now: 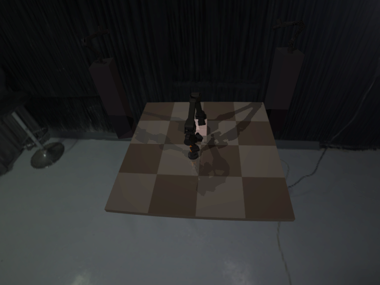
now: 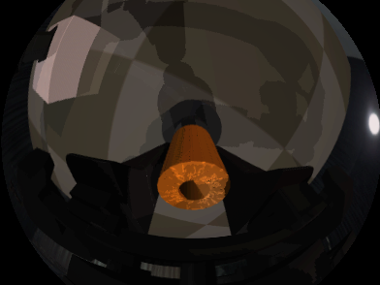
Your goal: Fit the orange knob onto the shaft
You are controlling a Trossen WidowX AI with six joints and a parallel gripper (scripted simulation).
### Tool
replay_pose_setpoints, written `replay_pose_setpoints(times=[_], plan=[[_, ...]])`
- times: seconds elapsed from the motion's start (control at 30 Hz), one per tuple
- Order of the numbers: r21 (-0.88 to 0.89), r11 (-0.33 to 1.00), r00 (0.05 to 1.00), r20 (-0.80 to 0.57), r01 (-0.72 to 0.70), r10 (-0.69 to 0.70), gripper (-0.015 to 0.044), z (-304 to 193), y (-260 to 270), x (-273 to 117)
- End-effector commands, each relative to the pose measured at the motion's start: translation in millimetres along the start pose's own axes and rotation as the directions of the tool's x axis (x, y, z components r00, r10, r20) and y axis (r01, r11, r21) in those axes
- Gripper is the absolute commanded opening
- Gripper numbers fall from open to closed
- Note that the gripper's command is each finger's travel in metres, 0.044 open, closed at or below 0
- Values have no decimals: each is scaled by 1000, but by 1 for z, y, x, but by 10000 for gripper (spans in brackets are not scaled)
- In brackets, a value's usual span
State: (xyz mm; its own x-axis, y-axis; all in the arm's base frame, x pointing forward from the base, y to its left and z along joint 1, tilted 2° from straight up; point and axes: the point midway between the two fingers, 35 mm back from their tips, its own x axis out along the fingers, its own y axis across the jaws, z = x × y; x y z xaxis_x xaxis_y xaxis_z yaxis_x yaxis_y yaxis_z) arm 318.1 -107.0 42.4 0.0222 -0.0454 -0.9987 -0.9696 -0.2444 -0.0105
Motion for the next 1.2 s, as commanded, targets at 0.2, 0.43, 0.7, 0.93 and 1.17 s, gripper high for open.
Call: replay_pose_setpoints(times=[0.2, 0.43, 0.7, 0.93, 1.17], plan=[[-12, 1000, 1000, -1, 1, -1, 0, 0, 0, 3], [-12, 1000, 1000, -1, 1, -1, 0, 0, 1, 3], [-12, 1000, 1000, -1, 1, -1, 0, 0, 0, 1], [-98, 995, 1000, -1, 1, -2, 0, -1, -2, -2], [-220, 976, 1000, -1, 1, -2, 0, -1, -2, -1]])
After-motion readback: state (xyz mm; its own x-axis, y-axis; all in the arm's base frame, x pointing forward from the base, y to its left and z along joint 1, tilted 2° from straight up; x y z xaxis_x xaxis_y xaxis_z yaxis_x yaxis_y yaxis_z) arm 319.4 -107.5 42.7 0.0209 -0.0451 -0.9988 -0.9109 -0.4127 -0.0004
